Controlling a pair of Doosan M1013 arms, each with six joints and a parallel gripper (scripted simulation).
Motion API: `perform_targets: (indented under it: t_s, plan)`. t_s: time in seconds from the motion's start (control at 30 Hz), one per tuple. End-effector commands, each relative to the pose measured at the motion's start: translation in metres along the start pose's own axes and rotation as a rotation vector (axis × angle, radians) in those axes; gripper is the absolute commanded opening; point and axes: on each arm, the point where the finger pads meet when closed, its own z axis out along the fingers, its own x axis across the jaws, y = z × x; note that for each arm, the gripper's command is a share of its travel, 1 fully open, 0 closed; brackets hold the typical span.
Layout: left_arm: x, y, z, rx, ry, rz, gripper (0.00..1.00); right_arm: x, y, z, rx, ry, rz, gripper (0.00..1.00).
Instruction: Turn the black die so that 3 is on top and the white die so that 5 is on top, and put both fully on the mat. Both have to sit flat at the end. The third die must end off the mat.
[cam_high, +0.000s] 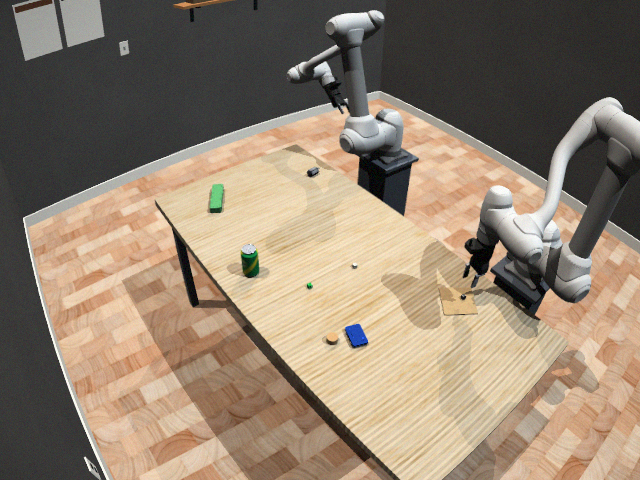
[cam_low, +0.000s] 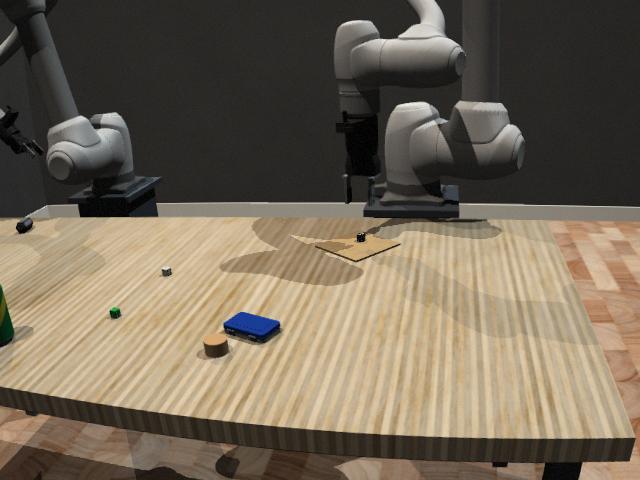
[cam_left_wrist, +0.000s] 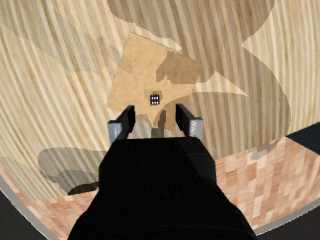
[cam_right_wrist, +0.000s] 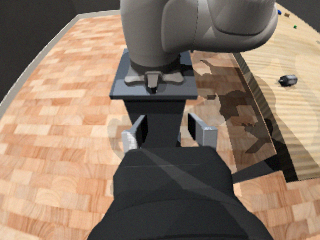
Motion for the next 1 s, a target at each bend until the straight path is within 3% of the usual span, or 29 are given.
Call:
perform_targets:
  t_s: [0.0, 0.8, 0.97]
  plan:
    - [-0.0021, -0.0015, -0.0039, 0.005, -0.003, -0.004, 1.00, -0.0024, 0.0009, -0.0004, -0.007, -0.003, -0.002, 1.00]
    - [-0.0021, -0.0015, -0.0039, 0.005, -0.003, -0.005, 1.00, -0.0024, 0.0009, -0.0004, -0.007, -0.003, -0.002, 1.00]
    - [-0.0029, -0.0029, -0.0029, 0.005, -0.002, -0.096, 1.00, -0.0024, 0.0009, -0.0004, -0.007, -0.003, -0.002, 1.00]
